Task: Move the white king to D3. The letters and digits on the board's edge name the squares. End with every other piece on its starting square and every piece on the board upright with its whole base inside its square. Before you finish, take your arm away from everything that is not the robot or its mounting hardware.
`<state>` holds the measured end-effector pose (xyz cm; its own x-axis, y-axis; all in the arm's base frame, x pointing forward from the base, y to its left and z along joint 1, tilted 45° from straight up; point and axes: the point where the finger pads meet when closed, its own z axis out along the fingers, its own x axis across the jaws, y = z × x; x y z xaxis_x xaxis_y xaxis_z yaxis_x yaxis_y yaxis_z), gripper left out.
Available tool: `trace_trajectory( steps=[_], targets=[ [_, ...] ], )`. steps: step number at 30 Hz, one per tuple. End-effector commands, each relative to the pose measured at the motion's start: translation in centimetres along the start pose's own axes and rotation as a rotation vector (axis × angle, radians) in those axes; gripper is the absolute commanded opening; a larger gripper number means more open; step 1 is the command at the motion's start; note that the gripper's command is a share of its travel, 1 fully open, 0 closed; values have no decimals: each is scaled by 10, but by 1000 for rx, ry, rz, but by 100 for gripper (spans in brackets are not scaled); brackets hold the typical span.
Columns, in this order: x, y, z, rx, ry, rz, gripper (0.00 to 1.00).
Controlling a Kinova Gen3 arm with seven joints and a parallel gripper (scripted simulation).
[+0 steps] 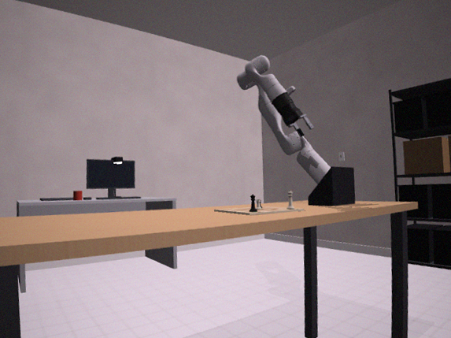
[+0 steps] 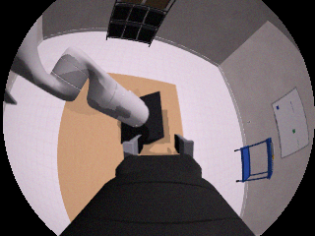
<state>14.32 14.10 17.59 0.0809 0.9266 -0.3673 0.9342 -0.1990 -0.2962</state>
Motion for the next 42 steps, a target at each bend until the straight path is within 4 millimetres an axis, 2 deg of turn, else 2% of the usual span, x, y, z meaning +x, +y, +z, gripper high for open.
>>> trace_trajectory(
  steps=[1, 19, 25, 29, 32, 34, 37, 41, 42],
  targets=[
    [0, 0, 0, -1, 1, -1, 100],
    [1, 0, 0, 0, 2, 1, 100],
    [6, 12, -2, 16, 44, 46, 100],
    [9, 34, -4, 42, 107, 137, 100],
    [8, 61, -7, 66, 176, 241, 100],
    [8, 61, -7, 66, 176, 241, 100],
    [3, 97, -9, 89, 259, 372, 100],
    [-19, 156, -9, 110, 377, 590, 100],
    [-19, 156, -9, 111, 377, 593, 100]
  ],
)
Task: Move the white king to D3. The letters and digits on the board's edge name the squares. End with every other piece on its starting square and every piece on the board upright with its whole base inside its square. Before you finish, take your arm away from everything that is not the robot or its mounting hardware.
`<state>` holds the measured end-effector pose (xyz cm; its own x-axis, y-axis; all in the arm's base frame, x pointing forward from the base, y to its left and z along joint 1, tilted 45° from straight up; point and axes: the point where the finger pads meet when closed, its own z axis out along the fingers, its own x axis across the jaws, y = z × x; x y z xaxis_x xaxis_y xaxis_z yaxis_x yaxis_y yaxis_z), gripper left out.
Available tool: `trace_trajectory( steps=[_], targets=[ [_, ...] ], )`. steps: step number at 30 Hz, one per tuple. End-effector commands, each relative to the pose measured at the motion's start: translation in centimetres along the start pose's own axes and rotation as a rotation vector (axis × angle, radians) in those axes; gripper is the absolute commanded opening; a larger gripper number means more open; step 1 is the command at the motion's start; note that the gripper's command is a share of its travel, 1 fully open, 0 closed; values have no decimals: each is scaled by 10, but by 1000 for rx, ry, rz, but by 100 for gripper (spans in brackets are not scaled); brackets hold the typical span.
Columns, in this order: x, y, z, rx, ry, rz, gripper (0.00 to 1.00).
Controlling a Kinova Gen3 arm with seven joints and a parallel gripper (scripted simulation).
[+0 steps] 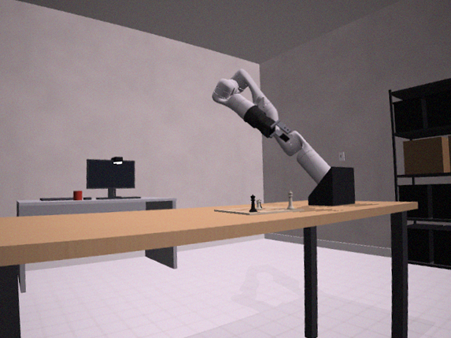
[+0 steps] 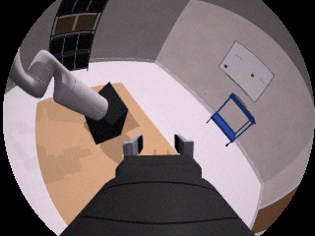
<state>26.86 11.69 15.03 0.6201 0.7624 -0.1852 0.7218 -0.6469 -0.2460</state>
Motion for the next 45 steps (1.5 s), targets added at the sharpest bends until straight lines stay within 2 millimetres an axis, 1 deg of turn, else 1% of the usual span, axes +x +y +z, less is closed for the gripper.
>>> trace_trajectory(
  steps=[1, 2, 3, 5, 6, 7, 9, 12, 13, 15, 16, 18, 19, 21, 24, 26, 29, 32, 45],
  targets=[
    [-2, 50, -5, 8, 72, 151, 100],
    [-4, 69, -7, 6, 103, 207, 100],
    [-7, 71, -7, -1, 94, 202, 100],
    [-11, 108, -13, -1, 163, 319, 100],
    [-14, 110, -12, -7, 154, 314, 100],
    [-20, 129, -14, -13, 182, 369, 100],
    [-20, 129, -14, -13, 182, 369, 100],
    [-45, 185, -20, -35, 258, 528, 100],
    [-45, 185, -22, -37, 261, 527, 100],
    [-65, 219, -24, -53, 300, 623, 100],
    [-65, 219, -26, -55, 304, 623, 100],
    [-88, 247, -28, -74, 337, 708, 100],
    [-88, 247, -28, -74, 338, 708, 100],
    [-109, 270, -30, -93, 364, 779, 100],
    [-136, 295, -31, -115, 391, 860, 100],
    [-136, 295, -31, -115, 391, 860, 100],
    [-154, 308, -31, -130, 406, 909, 100],
    [-162, 314, -32, -136, 412, 929, 100],
    [-163, 315, -32, -137, 412, 933, 100]
  ],
)
